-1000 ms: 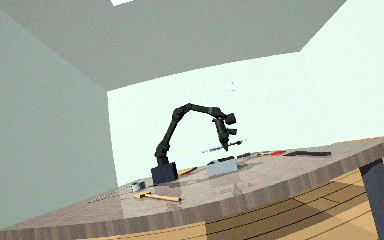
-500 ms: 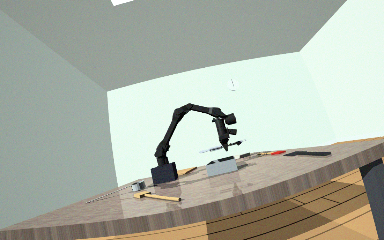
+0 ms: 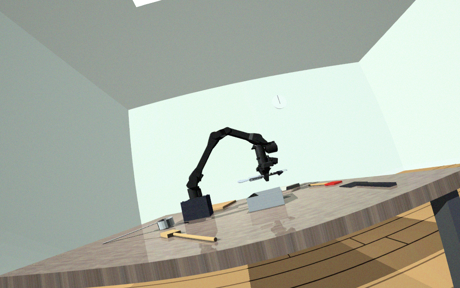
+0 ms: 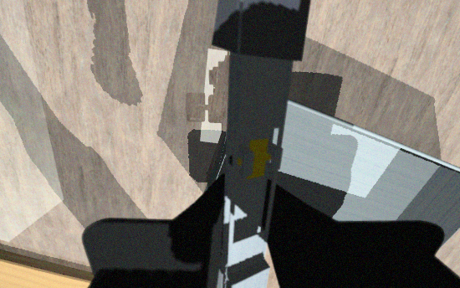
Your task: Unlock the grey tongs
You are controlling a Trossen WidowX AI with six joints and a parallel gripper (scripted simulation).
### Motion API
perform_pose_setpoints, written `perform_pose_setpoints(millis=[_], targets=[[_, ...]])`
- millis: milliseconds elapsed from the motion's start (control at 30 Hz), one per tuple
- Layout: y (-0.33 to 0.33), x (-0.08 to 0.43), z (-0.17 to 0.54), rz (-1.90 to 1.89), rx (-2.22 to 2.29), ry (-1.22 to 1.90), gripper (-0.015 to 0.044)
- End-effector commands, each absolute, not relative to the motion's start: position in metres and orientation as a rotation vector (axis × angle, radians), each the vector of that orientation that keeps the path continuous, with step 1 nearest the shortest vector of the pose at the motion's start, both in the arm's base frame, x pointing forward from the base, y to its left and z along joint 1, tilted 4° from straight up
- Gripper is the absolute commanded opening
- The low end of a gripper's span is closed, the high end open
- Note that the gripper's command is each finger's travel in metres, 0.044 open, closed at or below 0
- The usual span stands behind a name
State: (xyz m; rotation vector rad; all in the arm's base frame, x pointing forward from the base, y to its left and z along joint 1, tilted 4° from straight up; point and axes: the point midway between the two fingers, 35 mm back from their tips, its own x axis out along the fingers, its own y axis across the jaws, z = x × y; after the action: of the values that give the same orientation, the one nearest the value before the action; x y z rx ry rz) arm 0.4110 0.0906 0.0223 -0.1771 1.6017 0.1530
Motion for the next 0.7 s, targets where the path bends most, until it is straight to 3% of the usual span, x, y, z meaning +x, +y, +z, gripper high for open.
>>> perform_pose_setpoints(millis=[0, 667], targets=[[0.117, 0.404, 0.032, 0.201, -0.212, 1.583, -0.015], [0.243, 0.333, 0.043, 0.466, -0.451, 1.549, -0.015]])
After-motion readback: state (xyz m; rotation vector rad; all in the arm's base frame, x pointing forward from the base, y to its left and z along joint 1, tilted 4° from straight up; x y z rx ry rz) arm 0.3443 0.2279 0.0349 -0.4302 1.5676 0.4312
